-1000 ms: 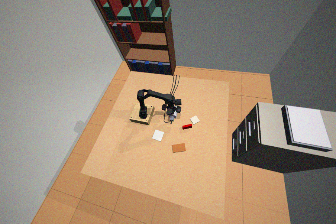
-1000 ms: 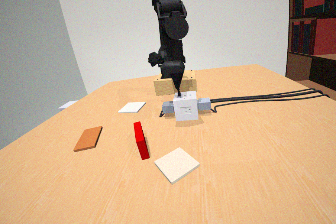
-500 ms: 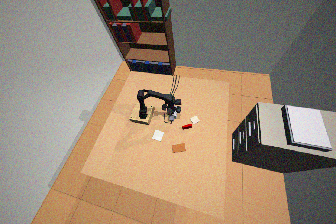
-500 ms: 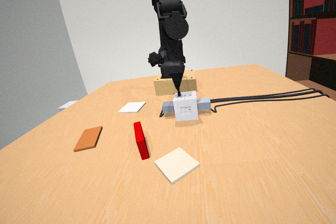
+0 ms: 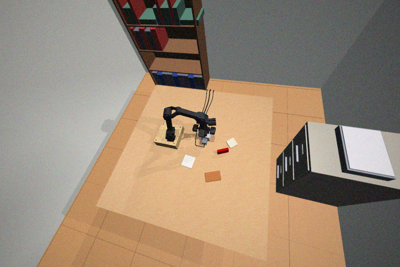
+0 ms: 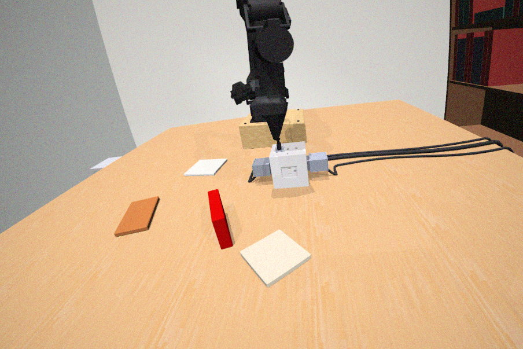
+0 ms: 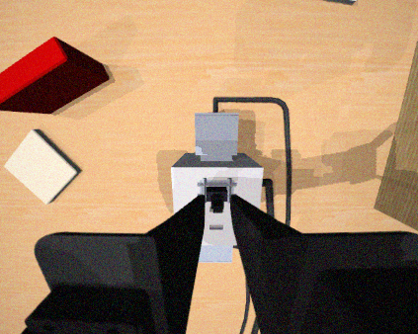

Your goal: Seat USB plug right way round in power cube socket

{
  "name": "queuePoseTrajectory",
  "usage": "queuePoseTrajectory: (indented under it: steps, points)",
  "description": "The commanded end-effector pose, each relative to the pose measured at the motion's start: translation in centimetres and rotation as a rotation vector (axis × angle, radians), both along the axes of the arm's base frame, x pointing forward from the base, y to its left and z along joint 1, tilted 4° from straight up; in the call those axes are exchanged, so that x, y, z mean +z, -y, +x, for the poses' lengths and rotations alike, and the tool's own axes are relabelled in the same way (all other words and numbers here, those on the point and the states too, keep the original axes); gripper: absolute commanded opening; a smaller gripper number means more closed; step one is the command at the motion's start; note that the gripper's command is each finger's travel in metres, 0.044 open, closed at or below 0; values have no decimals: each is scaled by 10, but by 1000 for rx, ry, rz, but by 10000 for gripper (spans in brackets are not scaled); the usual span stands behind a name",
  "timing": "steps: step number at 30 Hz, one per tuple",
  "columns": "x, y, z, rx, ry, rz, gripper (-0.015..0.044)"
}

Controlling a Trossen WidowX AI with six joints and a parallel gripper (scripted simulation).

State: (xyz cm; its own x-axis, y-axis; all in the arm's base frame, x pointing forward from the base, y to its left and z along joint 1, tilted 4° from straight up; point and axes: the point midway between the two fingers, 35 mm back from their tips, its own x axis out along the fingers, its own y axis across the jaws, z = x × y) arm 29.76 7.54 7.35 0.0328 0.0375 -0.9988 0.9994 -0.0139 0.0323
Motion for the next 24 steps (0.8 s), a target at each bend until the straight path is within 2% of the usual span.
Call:
queuePoseTrajectory:
  steps: [1, 24]
  points:
    - [0, 0, 0, 0, -2, 0, 95]
    - [11, 1, 0, 0, -1, 0, 95]
